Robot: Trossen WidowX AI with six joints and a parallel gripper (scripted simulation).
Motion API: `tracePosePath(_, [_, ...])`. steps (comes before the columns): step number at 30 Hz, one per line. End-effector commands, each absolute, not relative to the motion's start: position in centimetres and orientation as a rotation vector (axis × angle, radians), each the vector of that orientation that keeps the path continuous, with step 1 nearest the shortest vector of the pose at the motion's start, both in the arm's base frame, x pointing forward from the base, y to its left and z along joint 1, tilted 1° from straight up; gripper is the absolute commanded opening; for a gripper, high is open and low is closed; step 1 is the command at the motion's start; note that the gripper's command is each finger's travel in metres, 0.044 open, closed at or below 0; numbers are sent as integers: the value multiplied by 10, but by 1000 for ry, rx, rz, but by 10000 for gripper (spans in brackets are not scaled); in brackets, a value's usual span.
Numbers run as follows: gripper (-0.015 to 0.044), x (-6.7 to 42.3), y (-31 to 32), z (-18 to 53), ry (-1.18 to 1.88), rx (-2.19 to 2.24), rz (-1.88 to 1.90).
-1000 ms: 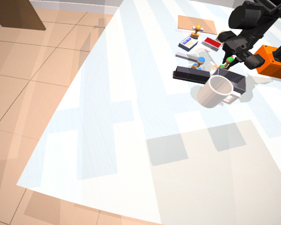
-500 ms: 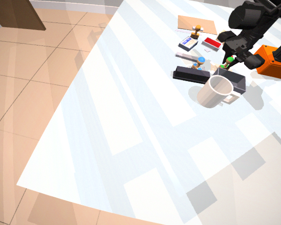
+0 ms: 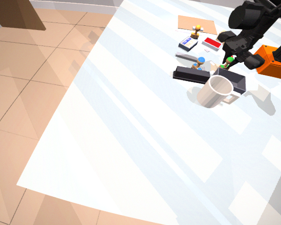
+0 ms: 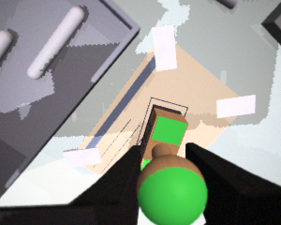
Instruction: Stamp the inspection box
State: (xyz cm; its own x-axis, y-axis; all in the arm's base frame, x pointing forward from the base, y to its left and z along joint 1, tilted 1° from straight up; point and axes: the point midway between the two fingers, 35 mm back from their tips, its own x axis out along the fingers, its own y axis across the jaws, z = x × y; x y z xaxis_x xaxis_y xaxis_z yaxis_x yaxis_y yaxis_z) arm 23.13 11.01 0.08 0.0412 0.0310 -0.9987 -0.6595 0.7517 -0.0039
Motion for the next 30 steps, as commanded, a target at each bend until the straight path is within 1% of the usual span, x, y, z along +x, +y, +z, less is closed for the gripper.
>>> tracePosePath(1, [0,232,110,-1,1448,-547,565])
tracePosePath(30, [0,232,110,7,1448,-547,565])
